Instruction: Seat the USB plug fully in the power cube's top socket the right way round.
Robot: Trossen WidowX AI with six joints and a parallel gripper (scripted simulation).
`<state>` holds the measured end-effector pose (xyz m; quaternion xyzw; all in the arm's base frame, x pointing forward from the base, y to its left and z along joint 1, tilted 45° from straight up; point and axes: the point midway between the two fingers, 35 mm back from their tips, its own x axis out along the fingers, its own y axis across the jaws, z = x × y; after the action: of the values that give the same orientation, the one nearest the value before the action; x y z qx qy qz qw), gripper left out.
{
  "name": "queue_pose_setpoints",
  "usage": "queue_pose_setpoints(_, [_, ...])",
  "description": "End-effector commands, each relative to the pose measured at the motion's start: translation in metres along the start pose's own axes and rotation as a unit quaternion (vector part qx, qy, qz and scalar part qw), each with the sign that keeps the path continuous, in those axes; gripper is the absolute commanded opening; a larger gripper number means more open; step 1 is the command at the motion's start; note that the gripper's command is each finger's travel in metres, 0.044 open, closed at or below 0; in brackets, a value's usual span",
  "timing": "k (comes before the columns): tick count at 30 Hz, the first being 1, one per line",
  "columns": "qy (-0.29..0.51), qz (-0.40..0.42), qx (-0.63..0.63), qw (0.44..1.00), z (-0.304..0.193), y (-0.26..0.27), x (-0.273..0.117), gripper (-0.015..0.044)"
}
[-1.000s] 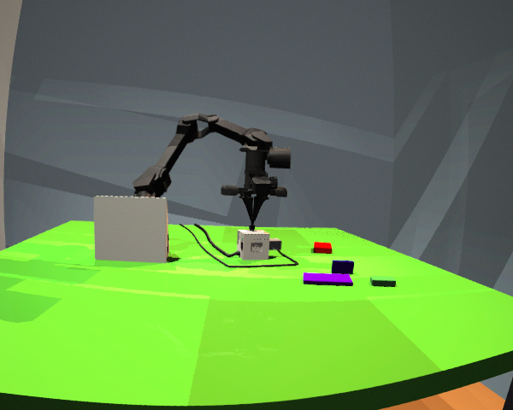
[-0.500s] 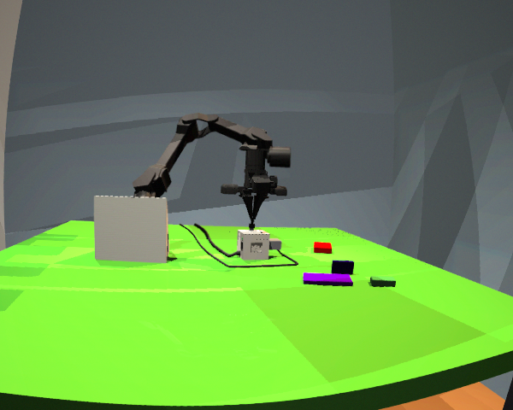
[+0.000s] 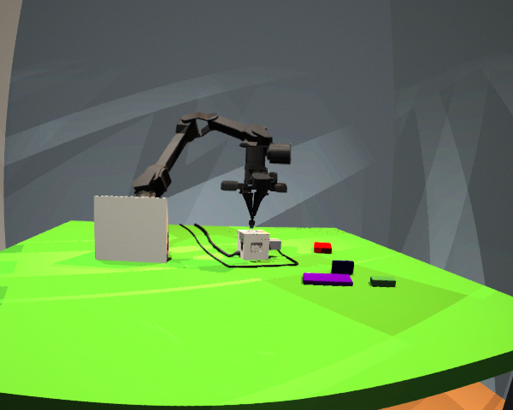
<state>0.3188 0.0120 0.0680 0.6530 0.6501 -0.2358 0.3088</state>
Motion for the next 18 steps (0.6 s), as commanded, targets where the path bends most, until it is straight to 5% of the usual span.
queue_pose_setpoints(1, [-0.002,0.001,-0.003,1.0,0.0,0.001,-0.004,0.0])
queue_pose_setpoints(18, [-0.003,0.001,-0.003,1.0,0.0,0.001,-0.015,0.0])
